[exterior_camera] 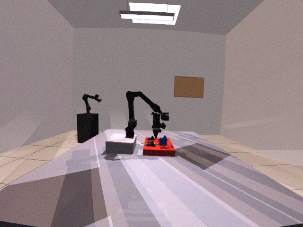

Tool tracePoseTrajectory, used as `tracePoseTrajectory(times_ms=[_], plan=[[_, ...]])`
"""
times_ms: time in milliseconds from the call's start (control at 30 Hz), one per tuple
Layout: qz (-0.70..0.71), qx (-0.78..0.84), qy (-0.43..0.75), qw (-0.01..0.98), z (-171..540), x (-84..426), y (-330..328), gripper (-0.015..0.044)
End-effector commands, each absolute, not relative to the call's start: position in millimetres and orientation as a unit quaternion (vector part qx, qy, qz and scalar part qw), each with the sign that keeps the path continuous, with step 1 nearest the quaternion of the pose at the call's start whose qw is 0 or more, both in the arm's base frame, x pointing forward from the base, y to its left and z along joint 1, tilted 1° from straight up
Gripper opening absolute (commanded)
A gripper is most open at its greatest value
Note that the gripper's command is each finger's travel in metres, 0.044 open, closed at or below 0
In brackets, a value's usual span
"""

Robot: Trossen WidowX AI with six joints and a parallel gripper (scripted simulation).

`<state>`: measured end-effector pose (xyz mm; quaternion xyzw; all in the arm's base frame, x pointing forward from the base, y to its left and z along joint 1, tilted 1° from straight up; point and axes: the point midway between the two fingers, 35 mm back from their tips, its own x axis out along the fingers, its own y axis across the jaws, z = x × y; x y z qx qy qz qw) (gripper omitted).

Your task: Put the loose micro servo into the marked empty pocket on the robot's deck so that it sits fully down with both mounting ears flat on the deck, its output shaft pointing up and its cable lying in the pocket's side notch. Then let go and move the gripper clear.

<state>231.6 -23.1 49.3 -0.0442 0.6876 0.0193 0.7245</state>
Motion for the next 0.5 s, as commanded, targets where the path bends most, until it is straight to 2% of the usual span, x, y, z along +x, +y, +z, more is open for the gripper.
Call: tracePoseTrajectory(times_ms=[0, 467], plan=[[0.004, -0.01, 0.692, 0.722, 45.4, 229.3, -26.0, 0.0], [0.004, -0.01, 0.692, 0.722, 32.0, 230.8, -26.2, 0.0]])
